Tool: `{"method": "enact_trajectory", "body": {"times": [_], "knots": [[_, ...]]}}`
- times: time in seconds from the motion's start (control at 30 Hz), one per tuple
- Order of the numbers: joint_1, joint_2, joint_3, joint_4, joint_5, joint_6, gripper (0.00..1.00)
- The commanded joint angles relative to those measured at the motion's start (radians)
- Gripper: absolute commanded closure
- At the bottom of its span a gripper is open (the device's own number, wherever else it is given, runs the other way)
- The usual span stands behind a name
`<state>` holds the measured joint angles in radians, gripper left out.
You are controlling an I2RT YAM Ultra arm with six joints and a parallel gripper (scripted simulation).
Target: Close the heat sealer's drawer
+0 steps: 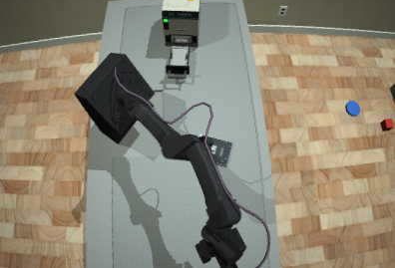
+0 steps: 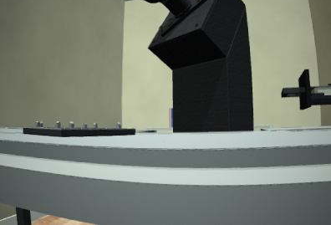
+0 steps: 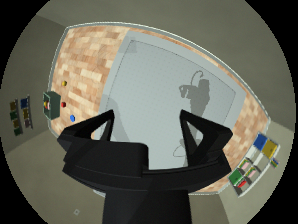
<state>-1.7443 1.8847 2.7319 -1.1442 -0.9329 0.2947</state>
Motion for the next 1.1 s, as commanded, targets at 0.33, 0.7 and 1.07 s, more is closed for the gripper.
{"method": "enact_trajectory", "body": {"times": [0.33, 0.7, 1.07], "knots": [[-0.018, -0.018, 0.011, 0.005, 0.002, -0.001, 0.0], [0.054, 0.037, 0.053, -0.053, 0.015, -0.025, 0.55], [0.144, 0.1, 0.119, -0.136, 0.024, -0.055, 0.55]]}}
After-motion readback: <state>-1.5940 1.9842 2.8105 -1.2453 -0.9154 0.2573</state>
